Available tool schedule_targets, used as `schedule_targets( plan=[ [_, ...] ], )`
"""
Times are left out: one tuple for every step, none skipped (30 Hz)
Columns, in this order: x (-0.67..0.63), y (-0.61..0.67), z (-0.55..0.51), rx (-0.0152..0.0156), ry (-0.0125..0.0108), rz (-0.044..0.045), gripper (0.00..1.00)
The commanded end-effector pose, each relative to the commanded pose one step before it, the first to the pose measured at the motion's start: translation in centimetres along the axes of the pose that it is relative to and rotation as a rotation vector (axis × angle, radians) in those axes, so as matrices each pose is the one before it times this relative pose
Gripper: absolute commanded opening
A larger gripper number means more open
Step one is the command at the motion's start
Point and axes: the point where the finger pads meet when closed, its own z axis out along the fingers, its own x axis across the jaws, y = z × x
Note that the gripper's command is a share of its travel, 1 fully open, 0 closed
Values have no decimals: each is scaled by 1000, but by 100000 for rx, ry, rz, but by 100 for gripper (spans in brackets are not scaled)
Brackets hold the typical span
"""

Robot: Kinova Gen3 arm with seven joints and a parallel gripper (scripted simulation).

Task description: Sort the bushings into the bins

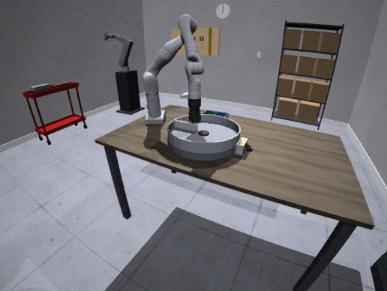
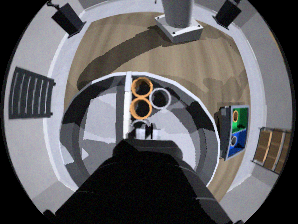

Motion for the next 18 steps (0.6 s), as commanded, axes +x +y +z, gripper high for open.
schedule_targets(
  plan=[
    [2,37,-30,-112,34,4,0],
    [0,0,0,0,0,0,0],
    [1,0,-60,-6,-55,23,0],
    [0,0,-60,-6,-53,26,0],
    [0,0,-60,-6,-53,26,0],
    [0,0,-60,-6,-53,26,0],
    [0,0,-60,-6,-53,26,0],
    [0,0,0,0,0,0,0],
    [0,0,0,0,0,0,0],
    [0,0,0,0,0,0,0],
    [0,0,0,0,0,0,0],
    [0,0,0,0,0,0,0],
    [0,2,-48,17,-9,95,0],
    [0,0,-60,-6,-53,26,0],
    [0,0,-60,-6,-53,26,0],
    [0,0,-60,-6,-53,26,0],
    [0,0,-60,-6,-53,26,0],
    [0,0,0,0,0,0,0]
  ],
)
